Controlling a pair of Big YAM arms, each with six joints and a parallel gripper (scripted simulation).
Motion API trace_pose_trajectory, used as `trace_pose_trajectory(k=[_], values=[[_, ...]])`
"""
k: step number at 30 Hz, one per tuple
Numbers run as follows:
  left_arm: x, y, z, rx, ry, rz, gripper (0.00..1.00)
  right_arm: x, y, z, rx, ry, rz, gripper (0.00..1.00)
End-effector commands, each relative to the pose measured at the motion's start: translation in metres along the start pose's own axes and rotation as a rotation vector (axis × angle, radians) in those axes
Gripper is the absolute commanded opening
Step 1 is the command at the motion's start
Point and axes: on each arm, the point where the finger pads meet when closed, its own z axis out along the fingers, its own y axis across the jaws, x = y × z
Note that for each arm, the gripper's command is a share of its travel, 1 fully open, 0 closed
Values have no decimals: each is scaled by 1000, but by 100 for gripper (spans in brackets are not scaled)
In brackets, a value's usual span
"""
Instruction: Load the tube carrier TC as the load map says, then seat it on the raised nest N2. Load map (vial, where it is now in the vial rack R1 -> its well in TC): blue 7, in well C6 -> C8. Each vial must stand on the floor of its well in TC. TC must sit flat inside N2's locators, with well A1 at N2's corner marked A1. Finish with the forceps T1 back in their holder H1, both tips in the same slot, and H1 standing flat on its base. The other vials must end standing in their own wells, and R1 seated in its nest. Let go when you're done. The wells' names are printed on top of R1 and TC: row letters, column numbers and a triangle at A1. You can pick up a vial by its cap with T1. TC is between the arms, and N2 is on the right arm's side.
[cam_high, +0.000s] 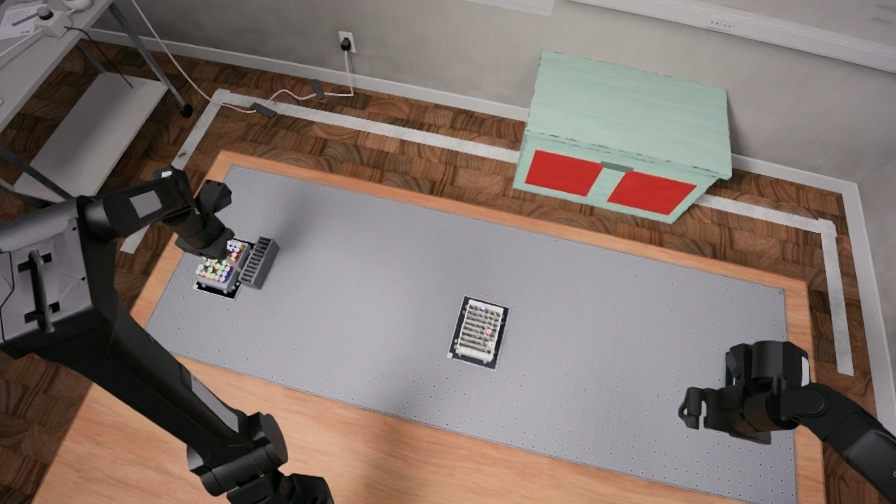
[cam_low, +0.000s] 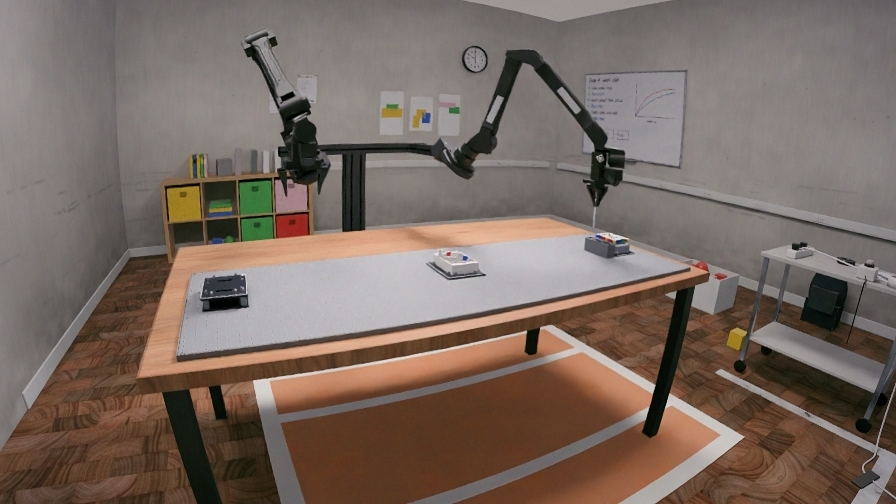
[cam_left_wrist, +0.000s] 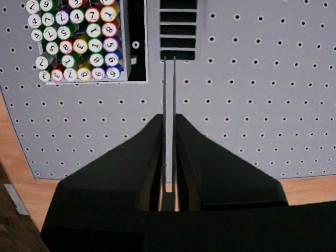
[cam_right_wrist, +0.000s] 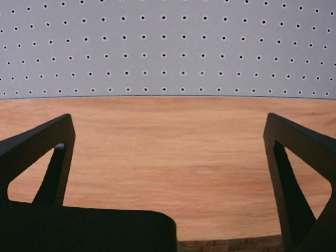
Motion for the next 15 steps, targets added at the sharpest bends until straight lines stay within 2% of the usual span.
trace_pose_trajectory(k=[1,15], values=[[2,-12,12,29,19,0,7,-10,-3,-5,0,-22,14,100],[-4,-11,12,17,2,2,7,-10,-3,-5,0,-22,14,100]])
